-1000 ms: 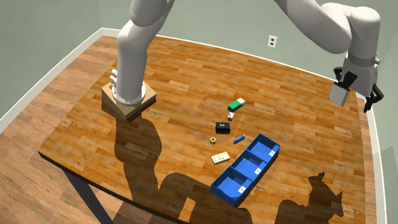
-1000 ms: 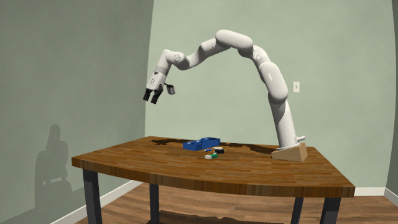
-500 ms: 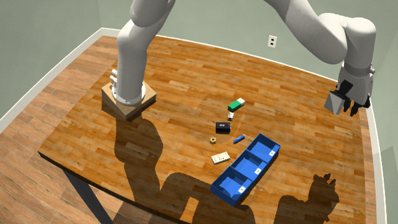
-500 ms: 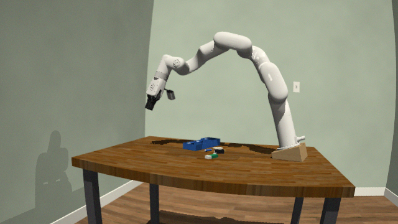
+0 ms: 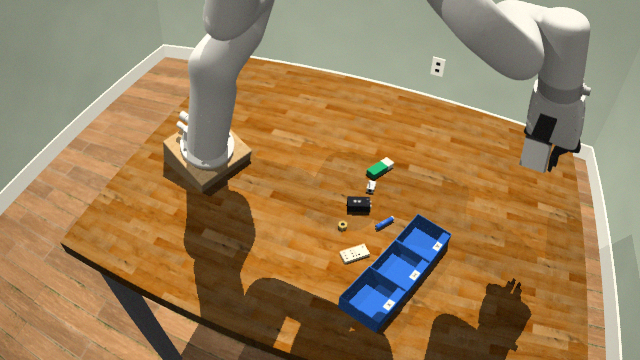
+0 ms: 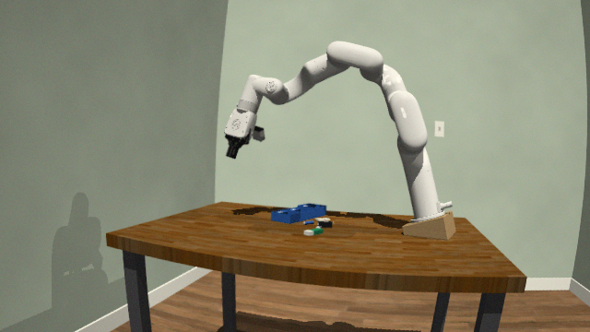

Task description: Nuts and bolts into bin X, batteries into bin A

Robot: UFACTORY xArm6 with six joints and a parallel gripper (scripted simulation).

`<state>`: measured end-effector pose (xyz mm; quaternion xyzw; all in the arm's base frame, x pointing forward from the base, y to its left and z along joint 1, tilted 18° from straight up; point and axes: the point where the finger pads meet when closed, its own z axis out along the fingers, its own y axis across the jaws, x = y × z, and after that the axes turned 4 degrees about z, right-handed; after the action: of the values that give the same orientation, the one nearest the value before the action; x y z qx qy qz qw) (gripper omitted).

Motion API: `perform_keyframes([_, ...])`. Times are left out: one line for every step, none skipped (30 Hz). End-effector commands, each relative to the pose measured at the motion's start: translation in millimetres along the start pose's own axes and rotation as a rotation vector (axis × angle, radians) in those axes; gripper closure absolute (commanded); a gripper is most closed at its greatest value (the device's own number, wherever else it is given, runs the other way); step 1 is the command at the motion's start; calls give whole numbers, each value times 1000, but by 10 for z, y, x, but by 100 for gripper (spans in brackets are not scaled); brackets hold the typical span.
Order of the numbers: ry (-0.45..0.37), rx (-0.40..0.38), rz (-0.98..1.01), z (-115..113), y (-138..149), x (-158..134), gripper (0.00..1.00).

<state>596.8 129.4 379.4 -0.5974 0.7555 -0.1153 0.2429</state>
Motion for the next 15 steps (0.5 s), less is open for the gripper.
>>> perform_keyframes([1, -3, -93, -100, 109, 28, 93])
perform_keyframes([5, -9, -143, -136, 180, 52, 93])
perform_keyframes([10, -15, -189, -167, 239, 72, 93])
perform_keyframes([10, -15, -189, -167, 239, 72, 93])
perform_keyframes([10, -15, -189, -167, 239, 72, 93])
perform_keyframes([14, -21, -238, -201, 311, 97, 93])
perform_keyframes([18, -27, -278, -230, 372, 119, 93])
perform_keyframes([18, -27, -278, -230, 372, 119, 93])
perform_keyframes([18, -27, -278, -230, 372, 119, 93])
perform_keyframes([18, -27, -285, -230, 372, 119, 93])
perform_keyframes([22, -34, -334, -262, 444, 146, 93])
perform_keyframes([26, -40, -380, -289, 506, 169, 93])
perform_keyframes([26, -40, -380, -289, 506, 169, 93])
perform_keyframes([26, -40, -380, -289, 507, 169, 93])
perform_keyframes([26, -40, -380, -290, 507, 169, 93])
